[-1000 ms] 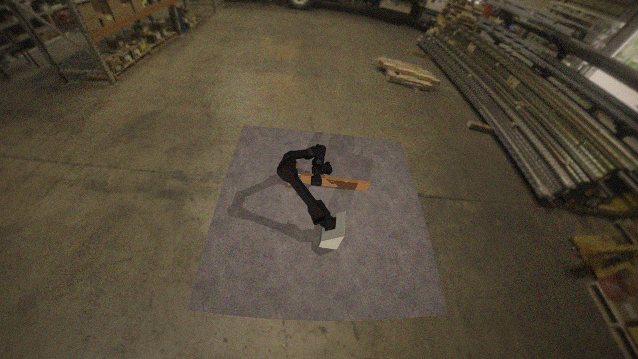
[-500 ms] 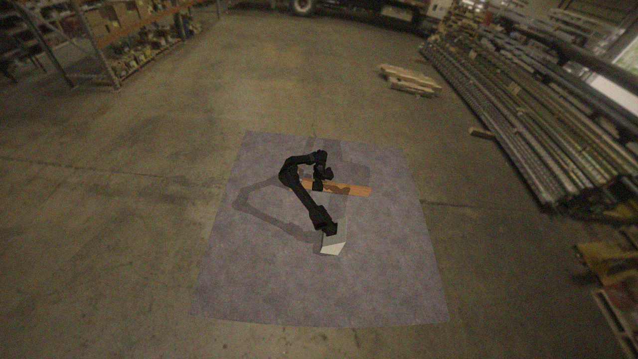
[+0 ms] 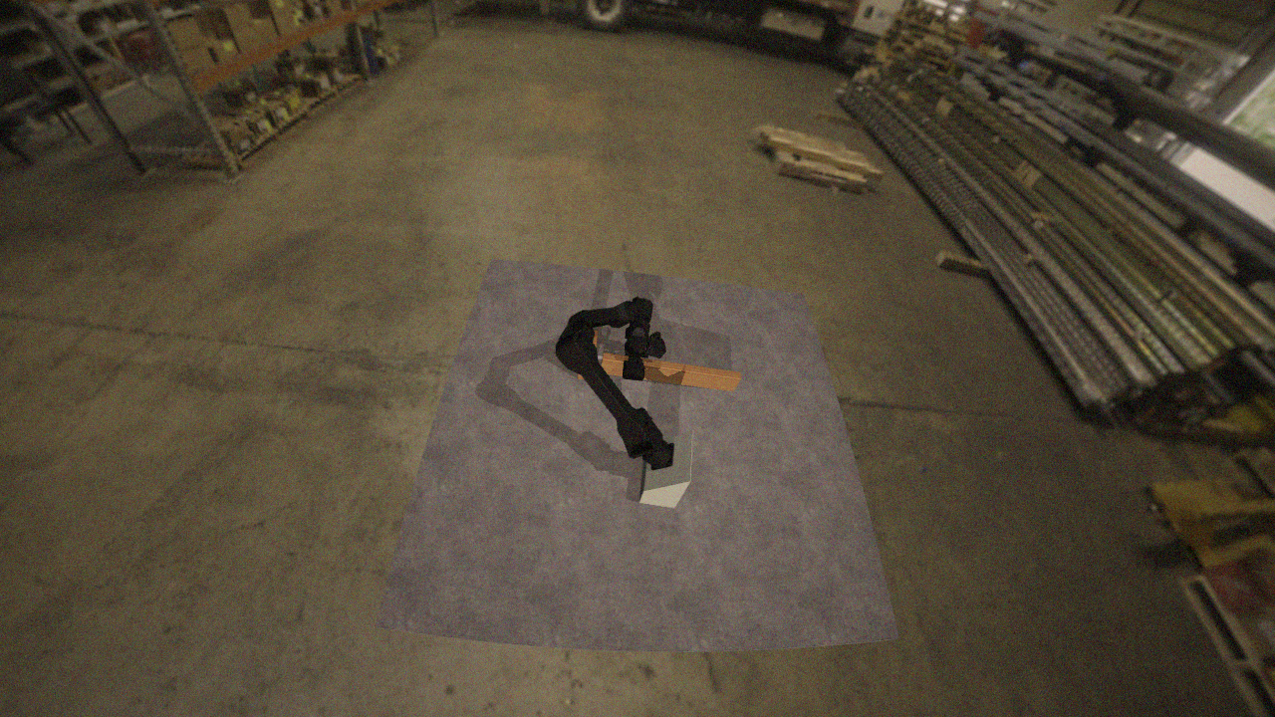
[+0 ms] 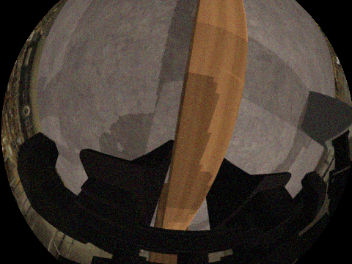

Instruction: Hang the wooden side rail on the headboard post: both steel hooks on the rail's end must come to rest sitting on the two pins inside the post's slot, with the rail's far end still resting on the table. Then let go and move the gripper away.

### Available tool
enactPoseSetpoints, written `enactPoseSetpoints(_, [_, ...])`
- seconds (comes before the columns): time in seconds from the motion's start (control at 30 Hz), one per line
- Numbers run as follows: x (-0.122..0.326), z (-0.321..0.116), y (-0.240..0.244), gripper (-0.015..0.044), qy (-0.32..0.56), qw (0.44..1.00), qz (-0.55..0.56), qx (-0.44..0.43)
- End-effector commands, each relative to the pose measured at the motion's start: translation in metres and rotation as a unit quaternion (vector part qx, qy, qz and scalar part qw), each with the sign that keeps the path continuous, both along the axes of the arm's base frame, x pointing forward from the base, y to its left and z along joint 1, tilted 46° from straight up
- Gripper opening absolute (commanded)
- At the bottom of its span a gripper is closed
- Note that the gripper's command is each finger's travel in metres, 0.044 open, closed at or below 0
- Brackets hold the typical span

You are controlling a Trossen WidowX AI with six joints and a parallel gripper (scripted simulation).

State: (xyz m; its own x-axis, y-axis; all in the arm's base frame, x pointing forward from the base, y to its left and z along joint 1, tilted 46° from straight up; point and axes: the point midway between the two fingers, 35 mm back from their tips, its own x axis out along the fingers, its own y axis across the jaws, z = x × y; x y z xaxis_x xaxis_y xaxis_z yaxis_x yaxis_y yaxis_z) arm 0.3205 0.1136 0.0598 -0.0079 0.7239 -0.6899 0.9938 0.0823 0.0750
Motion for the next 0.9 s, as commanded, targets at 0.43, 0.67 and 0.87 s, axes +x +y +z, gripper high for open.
enactPoseSetpoints(0.43, [0.0004, 0.0049, 0.0010, 0.0000, -0.004, 1.000, -0.002, 0.001])
enactPoseSetpoints(0.67, [0.0001, 0.0055, 0.0014, 0.0000, -0.004, 1.000, -0.002, 0.001])
enactPoseSetpoints(0.87, [0.0000, 0.0059, 0.0018, 0.0000, -0.004, 1.000, -0.002, 0.001])
